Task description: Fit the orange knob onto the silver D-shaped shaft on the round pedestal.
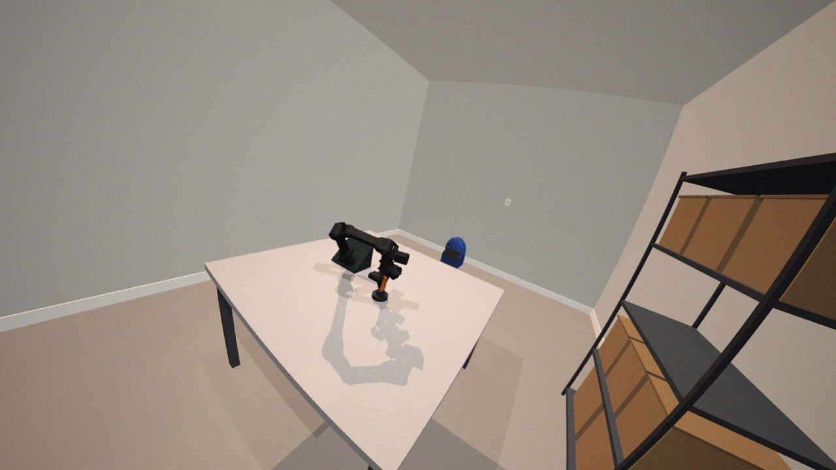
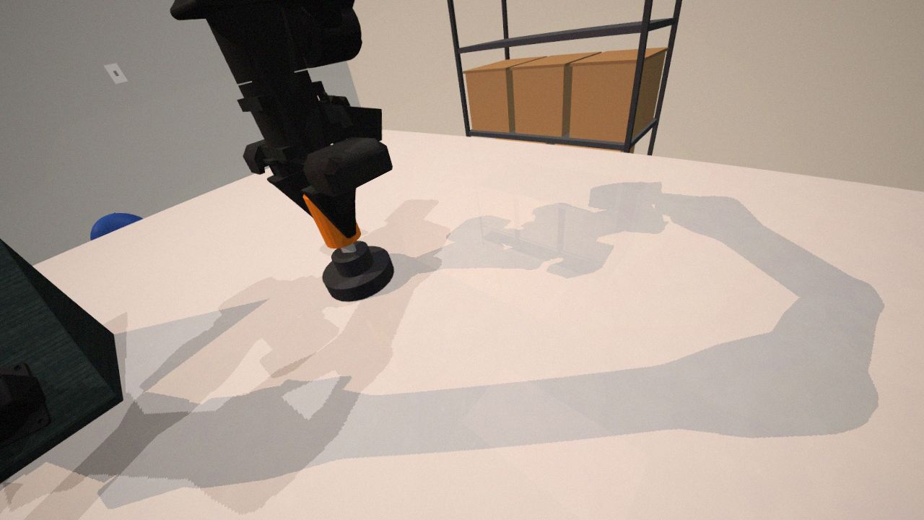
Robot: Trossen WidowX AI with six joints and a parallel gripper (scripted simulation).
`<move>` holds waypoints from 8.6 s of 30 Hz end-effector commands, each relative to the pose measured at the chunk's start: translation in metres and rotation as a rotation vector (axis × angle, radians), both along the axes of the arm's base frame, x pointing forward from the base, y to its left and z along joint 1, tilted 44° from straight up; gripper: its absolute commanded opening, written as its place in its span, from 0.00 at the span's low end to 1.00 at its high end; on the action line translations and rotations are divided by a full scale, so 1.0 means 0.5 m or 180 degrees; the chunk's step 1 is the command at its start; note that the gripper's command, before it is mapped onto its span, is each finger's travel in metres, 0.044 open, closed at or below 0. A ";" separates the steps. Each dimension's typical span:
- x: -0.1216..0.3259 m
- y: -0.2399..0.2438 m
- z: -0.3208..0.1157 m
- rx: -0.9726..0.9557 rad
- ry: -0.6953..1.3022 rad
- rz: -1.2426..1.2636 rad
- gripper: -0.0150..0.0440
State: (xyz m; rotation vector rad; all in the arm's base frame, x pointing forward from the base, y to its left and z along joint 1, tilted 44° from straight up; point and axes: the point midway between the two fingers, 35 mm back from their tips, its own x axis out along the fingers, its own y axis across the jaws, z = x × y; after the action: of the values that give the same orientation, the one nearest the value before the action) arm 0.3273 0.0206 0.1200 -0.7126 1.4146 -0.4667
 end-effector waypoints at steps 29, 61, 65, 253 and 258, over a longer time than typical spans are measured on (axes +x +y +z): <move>-0.001 0.002 0.005 0.0076 -0.0460 -0.0478 0.25; 0.002 -0.003 0.001 0.0075 -0.0460 -0.0478 0.25; 0.002 -0.003 0.001 0.0075 -0.0460 -0.0478 0.25; 0.004 -0.025 -0.023 0.0143 -0.0815 -0.0884 0.25; 0.004 -0.025 -0.023 0.0143 -0.0815 -0.0884 0.48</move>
State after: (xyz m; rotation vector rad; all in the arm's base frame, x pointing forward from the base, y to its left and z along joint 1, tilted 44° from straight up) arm 0.3292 0.0077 0.1083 -0.4037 1.2811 -0.7150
